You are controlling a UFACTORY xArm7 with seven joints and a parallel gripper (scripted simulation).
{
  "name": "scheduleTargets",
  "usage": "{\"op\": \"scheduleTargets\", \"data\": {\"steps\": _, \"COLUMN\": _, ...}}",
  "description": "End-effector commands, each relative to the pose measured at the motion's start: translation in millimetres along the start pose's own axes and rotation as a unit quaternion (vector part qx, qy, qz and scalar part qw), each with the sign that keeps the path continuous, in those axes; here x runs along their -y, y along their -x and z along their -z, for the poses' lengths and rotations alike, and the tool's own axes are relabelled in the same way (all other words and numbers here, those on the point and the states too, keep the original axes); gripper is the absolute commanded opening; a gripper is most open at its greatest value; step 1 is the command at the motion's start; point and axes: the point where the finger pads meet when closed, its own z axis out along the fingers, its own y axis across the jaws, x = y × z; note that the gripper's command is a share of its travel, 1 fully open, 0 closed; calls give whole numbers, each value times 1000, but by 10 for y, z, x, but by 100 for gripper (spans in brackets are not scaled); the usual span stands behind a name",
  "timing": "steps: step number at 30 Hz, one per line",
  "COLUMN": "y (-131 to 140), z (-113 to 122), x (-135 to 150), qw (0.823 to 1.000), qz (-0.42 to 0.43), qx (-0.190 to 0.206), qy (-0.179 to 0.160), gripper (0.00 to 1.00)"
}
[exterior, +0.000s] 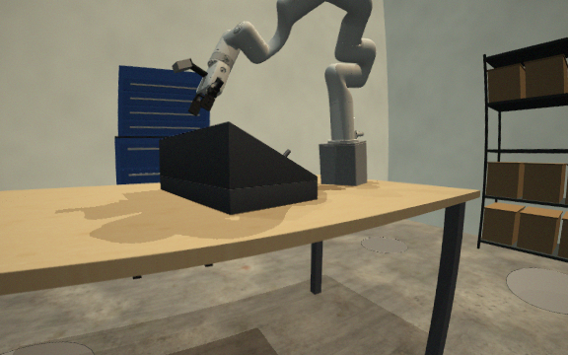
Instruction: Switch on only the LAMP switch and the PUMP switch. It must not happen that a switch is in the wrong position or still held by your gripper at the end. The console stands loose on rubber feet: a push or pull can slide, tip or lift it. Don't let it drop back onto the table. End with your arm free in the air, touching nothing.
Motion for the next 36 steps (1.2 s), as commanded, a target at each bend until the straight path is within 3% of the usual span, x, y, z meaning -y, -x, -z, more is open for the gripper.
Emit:
{"op": "scheduleTargets", "data": {"steps": 1, "y": -15, "z": 12, "x": -99, "qw": 1000, "qz": 0, "qx": -2, "qy": 1, "gripper": 100}}
{"op": "scheduleTargets", "data": {"steps": 20, "y": -15, "z": 13, "x": -633, "qw": 1000, "qz": 0, "qx": -2, "qy": 1, "gripper": 100}}
{"op": "scheduleTargets", "data": {"steps": 36, "y": -15, "z": 13, "x": -672, "qw": 1000, "qz": 0, "qx": -2, "qy": 1, "gripper": 100}}
